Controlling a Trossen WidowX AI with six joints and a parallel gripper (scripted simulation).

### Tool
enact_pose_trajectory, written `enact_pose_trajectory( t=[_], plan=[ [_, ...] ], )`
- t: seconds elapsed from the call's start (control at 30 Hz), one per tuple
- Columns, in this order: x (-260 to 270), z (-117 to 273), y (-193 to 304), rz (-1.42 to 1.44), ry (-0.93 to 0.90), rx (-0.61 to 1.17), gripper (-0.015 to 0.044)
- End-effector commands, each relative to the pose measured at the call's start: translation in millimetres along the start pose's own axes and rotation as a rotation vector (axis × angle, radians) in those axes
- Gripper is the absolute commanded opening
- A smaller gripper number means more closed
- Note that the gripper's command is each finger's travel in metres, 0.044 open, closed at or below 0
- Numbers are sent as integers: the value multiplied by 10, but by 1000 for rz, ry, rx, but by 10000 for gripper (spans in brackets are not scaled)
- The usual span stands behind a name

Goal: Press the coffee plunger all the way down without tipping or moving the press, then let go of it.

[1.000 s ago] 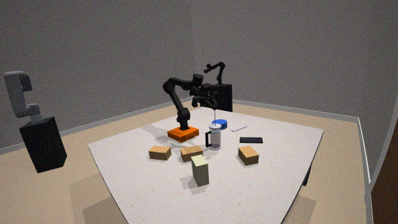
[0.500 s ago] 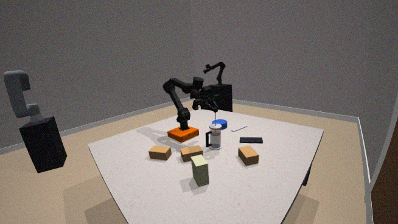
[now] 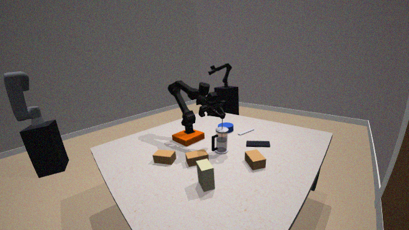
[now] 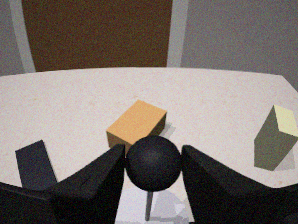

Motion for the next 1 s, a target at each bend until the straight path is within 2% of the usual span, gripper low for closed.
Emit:
enact_pose_trajectory(
  t=[0.0, 0.97],
  plan=[
    [-65, -121, 314, 7, 18, 104, 120],
    [-81, -306, 310, 7, 18, 103, 120]
  ],
)
Point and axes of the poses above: the point midway between the two fingers, 35 mm back from their tips, its own z axis back along the fingers, its own x axis across the jaws, y = z × x, the point moved 7 cm from there along z, back along the fingers, and after that the axes turned 12 degrees about -z, right-handed, at the moved point
